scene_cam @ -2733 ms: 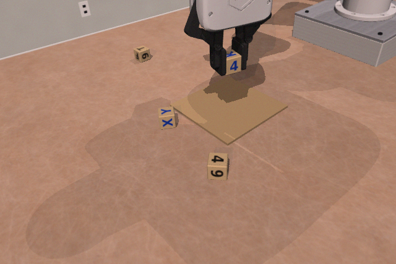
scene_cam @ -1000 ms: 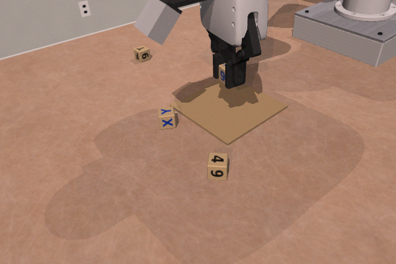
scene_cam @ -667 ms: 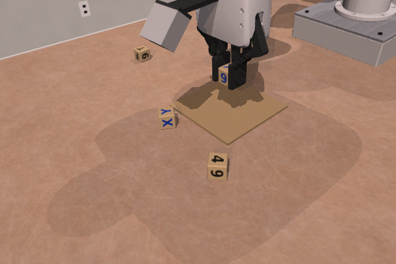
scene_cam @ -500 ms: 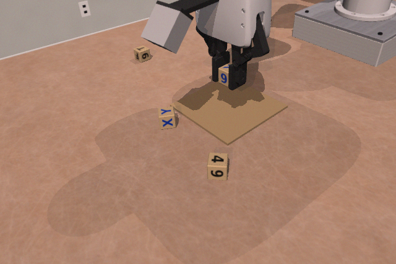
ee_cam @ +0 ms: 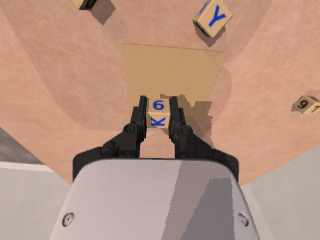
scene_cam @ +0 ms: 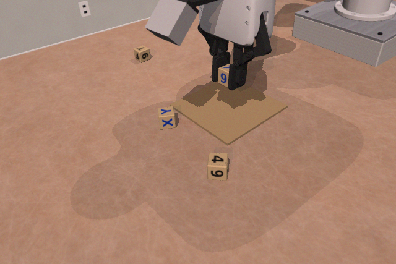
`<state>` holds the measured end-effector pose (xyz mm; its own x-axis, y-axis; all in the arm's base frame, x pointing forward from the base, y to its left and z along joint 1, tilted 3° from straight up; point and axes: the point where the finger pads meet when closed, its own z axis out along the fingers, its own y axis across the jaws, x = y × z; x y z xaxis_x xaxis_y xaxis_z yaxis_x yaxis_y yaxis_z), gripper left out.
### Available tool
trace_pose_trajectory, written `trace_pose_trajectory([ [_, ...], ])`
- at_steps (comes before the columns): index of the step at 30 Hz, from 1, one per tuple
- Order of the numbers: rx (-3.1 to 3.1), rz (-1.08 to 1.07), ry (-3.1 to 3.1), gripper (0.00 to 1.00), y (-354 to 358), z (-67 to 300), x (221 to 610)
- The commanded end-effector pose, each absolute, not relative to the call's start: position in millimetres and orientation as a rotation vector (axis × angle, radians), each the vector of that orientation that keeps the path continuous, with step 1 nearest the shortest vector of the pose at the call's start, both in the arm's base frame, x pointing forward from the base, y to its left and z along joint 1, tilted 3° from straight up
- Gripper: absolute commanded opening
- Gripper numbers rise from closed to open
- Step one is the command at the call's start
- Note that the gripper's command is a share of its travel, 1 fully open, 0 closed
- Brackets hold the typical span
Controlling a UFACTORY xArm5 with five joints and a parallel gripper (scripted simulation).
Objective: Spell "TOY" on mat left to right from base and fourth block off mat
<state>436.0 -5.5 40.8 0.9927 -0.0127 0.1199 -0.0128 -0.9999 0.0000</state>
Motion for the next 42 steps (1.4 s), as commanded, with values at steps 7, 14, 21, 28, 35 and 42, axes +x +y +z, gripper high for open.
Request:
trace_pose_trajectory([
  [7,3.086,0.579,-0.021,0.21,-5.1,40.7,435.8],
  [14,3.012,0.885,-0.021,0.21,-4.8,40.2,434.6],
  [21,2.919,1.155,-0.021,0.21,-4.6,40.6,433.0],
  [28,2.826,1.367,-0.021,0.21,-4.6,40.2,431.8],
  [35,2.732,1.544,-0.021,0.21,-4.6,39.1,431.7],
  [42,2.712,1.579,-0.021,0.21,-4.6,39.0,430.6],
])
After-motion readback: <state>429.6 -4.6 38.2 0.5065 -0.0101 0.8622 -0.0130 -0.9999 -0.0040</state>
